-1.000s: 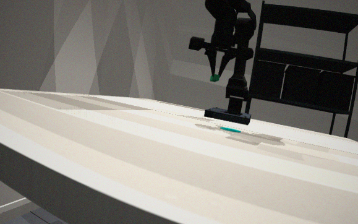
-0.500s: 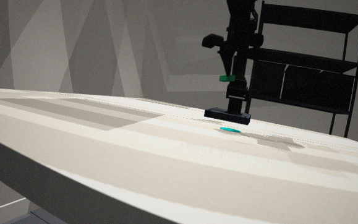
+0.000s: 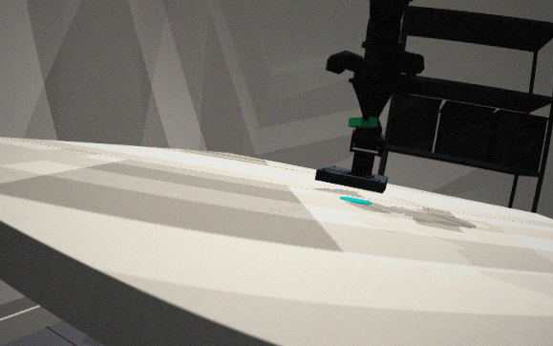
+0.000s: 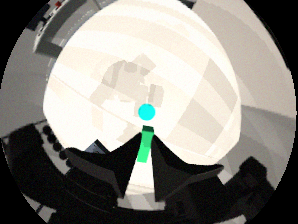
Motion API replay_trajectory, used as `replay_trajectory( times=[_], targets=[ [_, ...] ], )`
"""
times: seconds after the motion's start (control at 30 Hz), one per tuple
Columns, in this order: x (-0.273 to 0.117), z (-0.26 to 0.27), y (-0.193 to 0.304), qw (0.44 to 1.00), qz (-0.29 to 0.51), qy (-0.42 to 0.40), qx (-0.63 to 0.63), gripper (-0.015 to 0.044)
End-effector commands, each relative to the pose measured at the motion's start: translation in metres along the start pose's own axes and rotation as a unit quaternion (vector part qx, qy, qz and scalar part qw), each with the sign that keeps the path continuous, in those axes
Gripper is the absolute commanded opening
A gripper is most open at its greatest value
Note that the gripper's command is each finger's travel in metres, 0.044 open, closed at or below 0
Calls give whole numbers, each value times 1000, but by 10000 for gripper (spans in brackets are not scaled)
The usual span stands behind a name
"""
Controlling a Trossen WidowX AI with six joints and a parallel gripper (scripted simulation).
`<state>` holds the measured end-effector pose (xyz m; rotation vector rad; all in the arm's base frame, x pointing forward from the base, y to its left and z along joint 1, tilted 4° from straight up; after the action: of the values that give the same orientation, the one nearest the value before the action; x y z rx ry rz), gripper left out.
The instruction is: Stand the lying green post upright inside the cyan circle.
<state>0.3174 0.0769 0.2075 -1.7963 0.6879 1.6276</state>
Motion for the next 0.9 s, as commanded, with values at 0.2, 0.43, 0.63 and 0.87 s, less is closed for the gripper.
replay_trajectory(
  times=[0.2, 0.43, 0.63, 0.87],
  targets=[
    [10, -3, -5, 999, -30, -10, 17, 23],
    [15, -7, -9, 998, -55, -14, 31, 23],
    [20, -10, -12, 996, -75, -18, 42, 23],
    [24, -14, -15, 993, -100, -22, 55, 23]
  ],
)
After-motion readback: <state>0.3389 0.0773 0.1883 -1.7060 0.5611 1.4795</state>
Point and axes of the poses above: the point midway between the two fingers, 35 mm back from their tips, its own x axis out along the fingers, its own z axis across the jaws, y = z × x, the point moved 3 cm from there along -x, back along the fingers, and after that the axes turned 9 degrees about x, right-handed, at the moved point
